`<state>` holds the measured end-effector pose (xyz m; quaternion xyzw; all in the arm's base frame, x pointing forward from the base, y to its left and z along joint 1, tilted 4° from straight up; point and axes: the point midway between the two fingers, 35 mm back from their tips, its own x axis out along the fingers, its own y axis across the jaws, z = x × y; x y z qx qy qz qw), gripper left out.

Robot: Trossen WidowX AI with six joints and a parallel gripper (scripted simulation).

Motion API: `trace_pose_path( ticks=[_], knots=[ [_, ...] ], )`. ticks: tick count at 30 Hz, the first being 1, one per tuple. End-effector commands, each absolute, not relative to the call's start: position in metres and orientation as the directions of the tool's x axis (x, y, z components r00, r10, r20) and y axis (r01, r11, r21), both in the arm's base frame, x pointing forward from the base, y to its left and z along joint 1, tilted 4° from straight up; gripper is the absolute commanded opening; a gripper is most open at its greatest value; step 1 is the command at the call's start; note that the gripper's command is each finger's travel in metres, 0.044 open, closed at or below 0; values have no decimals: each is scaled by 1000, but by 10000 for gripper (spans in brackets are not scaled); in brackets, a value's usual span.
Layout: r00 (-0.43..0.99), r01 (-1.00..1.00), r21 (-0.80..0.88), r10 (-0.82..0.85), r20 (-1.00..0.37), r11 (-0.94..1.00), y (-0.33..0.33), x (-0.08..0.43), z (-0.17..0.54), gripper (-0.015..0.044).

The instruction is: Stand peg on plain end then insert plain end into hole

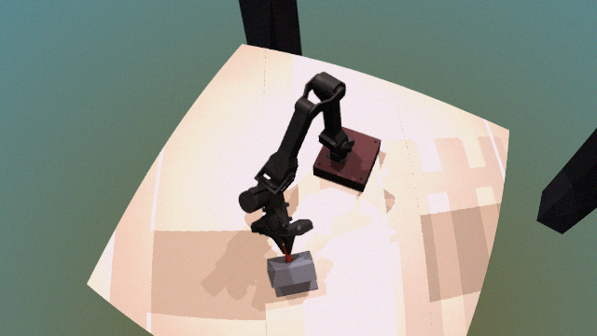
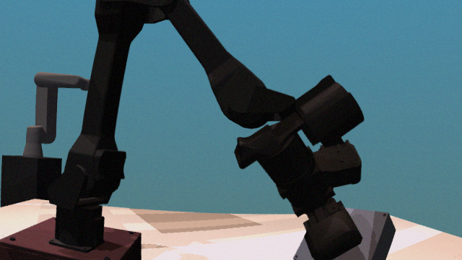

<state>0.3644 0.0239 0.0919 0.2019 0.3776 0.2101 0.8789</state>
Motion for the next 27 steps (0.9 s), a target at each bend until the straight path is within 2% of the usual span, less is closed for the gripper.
trace_pose_path(
  ticks=[1, 21, 27],
  knots=[
    [630, -215, 512, 519, -578, 832, 25, 367, 91, 0],
    [626, -217, 514, 522, -579, 830, 27, 368, 88, 0],
    [626, -217, 514, 522, -579, 830, 27, 368, 88, 157]
  ],
)
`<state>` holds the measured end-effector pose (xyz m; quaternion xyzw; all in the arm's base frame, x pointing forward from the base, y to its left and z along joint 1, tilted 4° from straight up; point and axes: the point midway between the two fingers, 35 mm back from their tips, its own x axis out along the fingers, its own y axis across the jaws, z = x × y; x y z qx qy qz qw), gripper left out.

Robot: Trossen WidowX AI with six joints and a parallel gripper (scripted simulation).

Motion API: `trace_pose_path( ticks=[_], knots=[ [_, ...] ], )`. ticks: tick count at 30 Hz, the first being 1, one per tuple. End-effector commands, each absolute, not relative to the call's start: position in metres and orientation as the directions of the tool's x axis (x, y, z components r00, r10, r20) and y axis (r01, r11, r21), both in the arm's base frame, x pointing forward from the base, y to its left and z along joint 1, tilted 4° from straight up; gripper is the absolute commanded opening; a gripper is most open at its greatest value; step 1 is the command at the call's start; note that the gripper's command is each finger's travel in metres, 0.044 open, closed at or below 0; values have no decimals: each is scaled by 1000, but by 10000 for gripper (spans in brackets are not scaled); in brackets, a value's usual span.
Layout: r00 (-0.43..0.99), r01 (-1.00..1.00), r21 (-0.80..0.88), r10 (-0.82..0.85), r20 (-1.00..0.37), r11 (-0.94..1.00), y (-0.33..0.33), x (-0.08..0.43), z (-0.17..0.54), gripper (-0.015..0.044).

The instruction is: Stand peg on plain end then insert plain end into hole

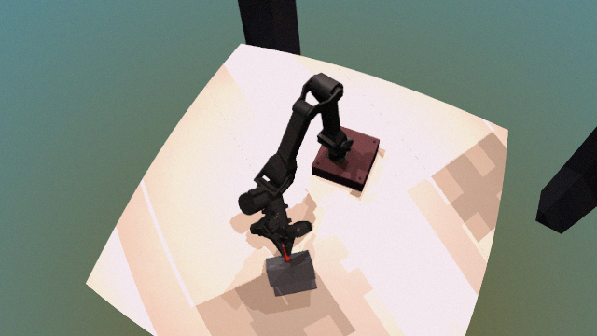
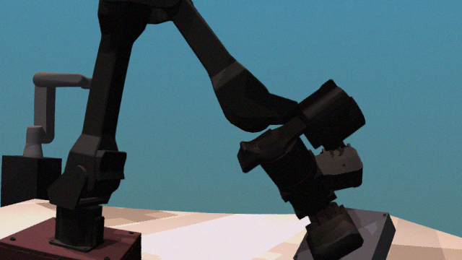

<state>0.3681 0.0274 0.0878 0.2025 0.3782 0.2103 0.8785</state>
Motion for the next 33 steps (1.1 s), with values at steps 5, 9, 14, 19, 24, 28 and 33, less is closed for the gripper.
trace_pose_path(
  ticks=[5, 9, 14, 19, 24, 28, 33],
  knots=[
    [626, -217, 514, 522, -579, 830, 27, 368, 88, 289],
    [625, -217, 514, 522, -580, 830, 26, 367, 89, 394],
    [625, -216, 512, 521, -582, 831, 21, 363, 93, 440],
    [624, -215, 510, 519, -584, 833, 15, 358, 98, 440],
    [623, -214, 509, 518, -586, 834, 9, 353, 103, 440],
    [623, -213, 508, 517, -587, 835, 5, 349, 106, 440],
    [623, -213, 507, 516, -589, 835, -1, 344, 111, 440]
  ],
)
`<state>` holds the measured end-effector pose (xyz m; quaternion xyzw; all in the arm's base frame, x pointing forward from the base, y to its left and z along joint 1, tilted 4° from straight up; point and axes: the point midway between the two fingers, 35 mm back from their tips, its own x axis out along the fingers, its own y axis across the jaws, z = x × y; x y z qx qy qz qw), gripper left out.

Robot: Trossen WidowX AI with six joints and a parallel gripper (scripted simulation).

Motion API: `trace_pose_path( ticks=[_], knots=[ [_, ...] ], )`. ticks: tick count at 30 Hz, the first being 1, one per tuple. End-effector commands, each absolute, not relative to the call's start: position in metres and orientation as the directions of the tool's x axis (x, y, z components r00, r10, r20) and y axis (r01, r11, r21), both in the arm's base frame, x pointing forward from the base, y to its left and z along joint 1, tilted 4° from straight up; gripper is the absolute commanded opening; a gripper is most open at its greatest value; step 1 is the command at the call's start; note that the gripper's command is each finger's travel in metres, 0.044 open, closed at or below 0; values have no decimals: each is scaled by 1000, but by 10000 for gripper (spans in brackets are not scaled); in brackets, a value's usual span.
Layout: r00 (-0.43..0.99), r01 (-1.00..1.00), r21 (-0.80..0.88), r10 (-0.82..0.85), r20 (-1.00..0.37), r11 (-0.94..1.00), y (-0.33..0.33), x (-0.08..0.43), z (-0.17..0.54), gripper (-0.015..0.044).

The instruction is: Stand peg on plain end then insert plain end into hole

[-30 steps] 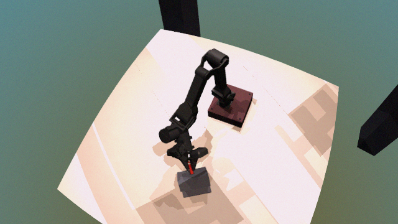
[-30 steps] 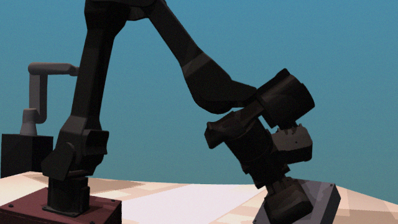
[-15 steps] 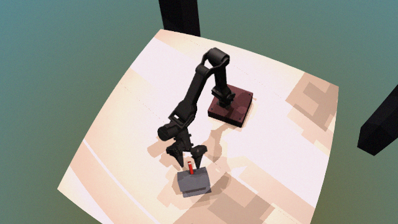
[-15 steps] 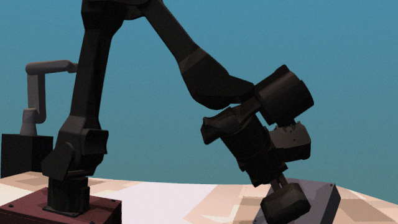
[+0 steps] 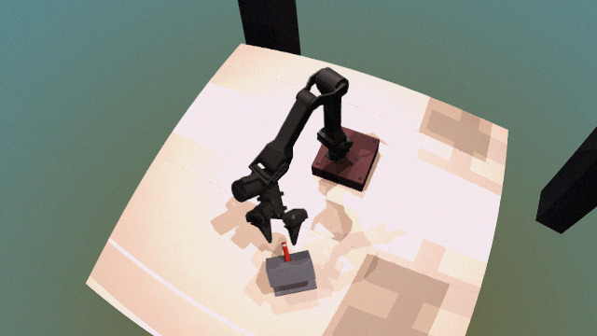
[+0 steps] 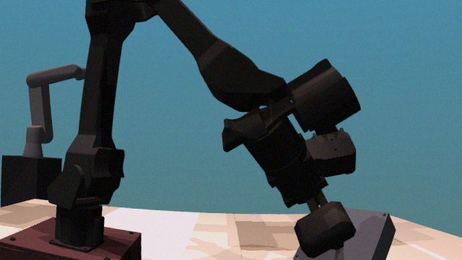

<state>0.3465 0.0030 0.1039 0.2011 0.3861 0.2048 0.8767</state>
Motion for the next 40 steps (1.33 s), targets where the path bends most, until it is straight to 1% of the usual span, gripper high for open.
trace_pose_path(
  ticks=[1, 40],
  knots=[
    [623, -212, 507, 515, -589, 835, -2, 343, 112, 440],
    [628, -209, 507, 512, -586, 836, -35, 305, 137, 440]
  ],
)
